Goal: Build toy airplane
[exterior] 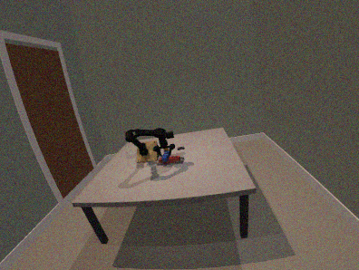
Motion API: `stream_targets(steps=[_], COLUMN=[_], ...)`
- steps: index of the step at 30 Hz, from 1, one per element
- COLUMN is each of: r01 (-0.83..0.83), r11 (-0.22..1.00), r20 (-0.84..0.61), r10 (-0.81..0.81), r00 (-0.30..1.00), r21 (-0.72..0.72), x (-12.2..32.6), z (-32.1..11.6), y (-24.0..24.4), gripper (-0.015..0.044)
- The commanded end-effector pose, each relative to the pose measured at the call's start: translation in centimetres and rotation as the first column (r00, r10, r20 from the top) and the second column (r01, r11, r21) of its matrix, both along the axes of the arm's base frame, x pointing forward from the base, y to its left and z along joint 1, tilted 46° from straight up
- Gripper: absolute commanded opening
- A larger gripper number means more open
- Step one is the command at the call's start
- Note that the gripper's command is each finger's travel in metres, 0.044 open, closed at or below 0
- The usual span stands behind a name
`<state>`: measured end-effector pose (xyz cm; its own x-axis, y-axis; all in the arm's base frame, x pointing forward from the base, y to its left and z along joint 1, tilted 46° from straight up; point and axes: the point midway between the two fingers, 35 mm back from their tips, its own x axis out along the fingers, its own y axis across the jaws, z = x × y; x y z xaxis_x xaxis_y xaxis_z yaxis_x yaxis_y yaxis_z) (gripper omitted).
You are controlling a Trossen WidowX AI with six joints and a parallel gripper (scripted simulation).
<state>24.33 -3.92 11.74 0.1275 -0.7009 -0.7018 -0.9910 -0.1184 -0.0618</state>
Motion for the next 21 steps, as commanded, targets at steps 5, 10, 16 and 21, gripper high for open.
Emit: stream_targets(steps=[5,10,16,21], r01=[0.002,-0.020,-0.031,0.072], r11=[1.000,1.000,1.000,0.997], r20=[0.000,-0.006,-0.011,0.090], r10=[-0.002,0.020,0.031,-0.074], r00=[1.000,1.000,0.999,0.993], r21=[0.000,0.005,-0.003,0.019], x=[0.0,-0.3,-0.9,-0.8], z=[0.0,3.3,5.9,5.9], y=[0.0,3.7,6.1,6.2], gripper=[0.0440,0.0440,0.0440,0.0440])
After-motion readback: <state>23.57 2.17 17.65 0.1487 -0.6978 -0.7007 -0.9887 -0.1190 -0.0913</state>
